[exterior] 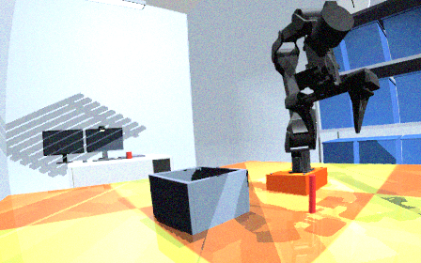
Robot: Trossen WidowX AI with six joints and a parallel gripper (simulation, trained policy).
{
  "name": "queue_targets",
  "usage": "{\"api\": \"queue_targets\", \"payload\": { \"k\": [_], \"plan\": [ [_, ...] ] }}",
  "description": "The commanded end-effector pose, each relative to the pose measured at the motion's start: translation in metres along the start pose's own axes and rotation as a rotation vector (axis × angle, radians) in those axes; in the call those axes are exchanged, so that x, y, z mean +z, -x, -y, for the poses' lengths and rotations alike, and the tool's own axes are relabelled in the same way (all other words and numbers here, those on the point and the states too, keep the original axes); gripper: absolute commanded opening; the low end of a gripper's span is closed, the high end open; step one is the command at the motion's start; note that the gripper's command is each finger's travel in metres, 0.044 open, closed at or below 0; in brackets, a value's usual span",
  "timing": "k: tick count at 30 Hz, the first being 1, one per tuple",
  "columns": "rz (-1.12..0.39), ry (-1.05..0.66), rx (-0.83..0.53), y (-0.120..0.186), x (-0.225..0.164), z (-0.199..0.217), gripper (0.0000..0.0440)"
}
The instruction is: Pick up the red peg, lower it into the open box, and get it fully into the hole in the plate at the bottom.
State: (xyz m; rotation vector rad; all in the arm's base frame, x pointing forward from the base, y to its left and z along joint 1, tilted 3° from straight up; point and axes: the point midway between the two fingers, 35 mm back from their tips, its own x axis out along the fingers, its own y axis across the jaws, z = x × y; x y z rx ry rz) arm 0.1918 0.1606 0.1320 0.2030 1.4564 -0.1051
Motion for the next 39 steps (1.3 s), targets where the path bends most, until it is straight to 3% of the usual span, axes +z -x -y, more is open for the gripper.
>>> {"api": "queue_targets", "payload": {
  "k": [1, 14, 26, 31, 39],
  "plan": [
    [-0.016, -0.087, -0.049, -0.009, -0.002, 0.016, 0.044],
    [-0.039, -0.436, -0.187, -0.058, -0.01, 0.061, 0.0438],
    [0.012, -0.618, -0.18, -0.11, -0.014, 0.072, 0.0428],
    [0.007, -0.677, -0.186, -0.123, -0.02, 0.077, 0.0337],
    [-0.042, -0.73, -0.19, -0.129, -0.027, 0.081, 0.0132]
  ]
}}
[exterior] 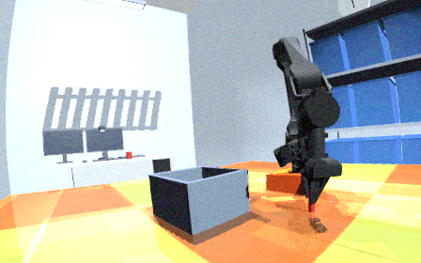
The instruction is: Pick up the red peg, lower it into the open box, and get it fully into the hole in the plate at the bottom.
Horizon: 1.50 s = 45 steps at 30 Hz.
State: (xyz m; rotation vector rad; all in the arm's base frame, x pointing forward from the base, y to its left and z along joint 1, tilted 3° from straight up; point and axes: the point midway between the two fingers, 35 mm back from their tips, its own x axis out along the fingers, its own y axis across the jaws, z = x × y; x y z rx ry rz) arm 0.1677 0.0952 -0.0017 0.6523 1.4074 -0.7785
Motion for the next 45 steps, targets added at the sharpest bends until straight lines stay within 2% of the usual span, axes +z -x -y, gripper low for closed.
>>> {"api": "queue_targets", "payload": {
  "k": [1, 5, 28, 39, 45],
  "plan": [
    [-0.025, -0.015, -0.015, -0.003, -0.001, 0.003, 0.0106],
    [-0.053, -0.021, -0.023, -0.002, 0.0, 0.004, 0.0001],
    [0.175, 0.112, 0.055, 0.063, 0.055, 0.003, 0.0],
    [0.247, 0.119, 0.079, 0.098, 0.091, -0.005, 0.0],
    [0.264, 0.093, 0.077, 0.108, 0.114, -0.004, 0.0]
  ]
}}
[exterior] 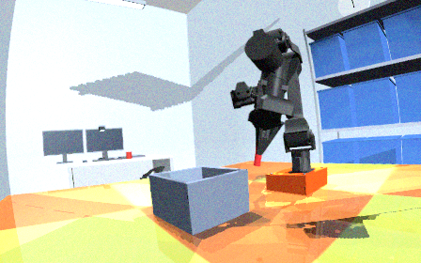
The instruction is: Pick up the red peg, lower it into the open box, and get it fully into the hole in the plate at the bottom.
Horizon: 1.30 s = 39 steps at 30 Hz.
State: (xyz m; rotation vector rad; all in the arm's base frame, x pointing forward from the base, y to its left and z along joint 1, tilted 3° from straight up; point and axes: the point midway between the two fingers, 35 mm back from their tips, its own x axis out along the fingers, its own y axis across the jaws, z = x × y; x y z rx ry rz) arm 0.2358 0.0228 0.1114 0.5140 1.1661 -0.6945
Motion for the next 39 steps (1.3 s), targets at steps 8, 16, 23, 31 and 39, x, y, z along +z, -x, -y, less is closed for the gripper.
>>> {"api": "queue_targets", "payload": {
  "k": [8, 16, 23, 31, 39],
  "plan": [
    [0.016, -0.056, -0.018, -0.004, 0.037, 0.008, 0.0],
    [0.025, -0.113, -0.024, -0.013, 0.064, 0.016, 0.0],
    [0.031, -0.163, -0.027, -0.025, 0.086, 0.023, 0.0001],
    [0.019, -0.208, -0.03, -0.04, 0.105, 0.029, 0.0005],
    [-0.011, -0.23, -0.039, -0.06, 0.113, 0.033, 0.0004]
  ]
}}
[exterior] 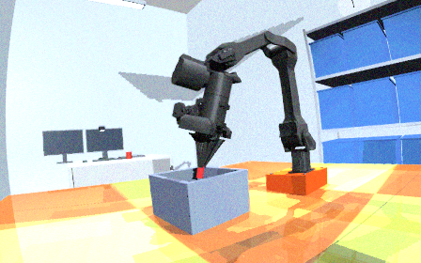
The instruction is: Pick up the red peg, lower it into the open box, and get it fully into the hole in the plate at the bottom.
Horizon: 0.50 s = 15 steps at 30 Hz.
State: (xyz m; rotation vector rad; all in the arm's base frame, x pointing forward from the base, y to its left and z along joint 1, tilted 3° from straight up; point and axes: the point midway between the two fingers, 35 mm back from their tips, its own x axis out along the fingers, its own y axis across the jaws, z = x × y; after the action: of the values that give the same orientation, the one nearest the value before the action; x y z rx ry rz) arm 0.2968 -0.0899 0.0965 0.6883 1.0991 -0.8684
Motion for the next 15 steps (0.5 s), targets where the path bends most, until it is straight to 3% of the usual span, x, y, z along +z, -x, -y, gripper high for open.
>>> {"api": "queue_targets", "payload": {
  "k": [1, 5, 11, 15],
  "plan": [
    [-0.019, 0.003, -0.007, -0.009, 0.001, 0.0, 0.0002],
    [-0.038, 0.009, -0.024, -0.021, 0.001, 0.001, 0.0004],
    [-0.061, 0.038, -0.048, -0.035, 0.001, 0.004, 0.0119],
    [-0.072, 0.062, -0.065, -0.039, 0.004, 0.003, 0.0137]
  ]
}}
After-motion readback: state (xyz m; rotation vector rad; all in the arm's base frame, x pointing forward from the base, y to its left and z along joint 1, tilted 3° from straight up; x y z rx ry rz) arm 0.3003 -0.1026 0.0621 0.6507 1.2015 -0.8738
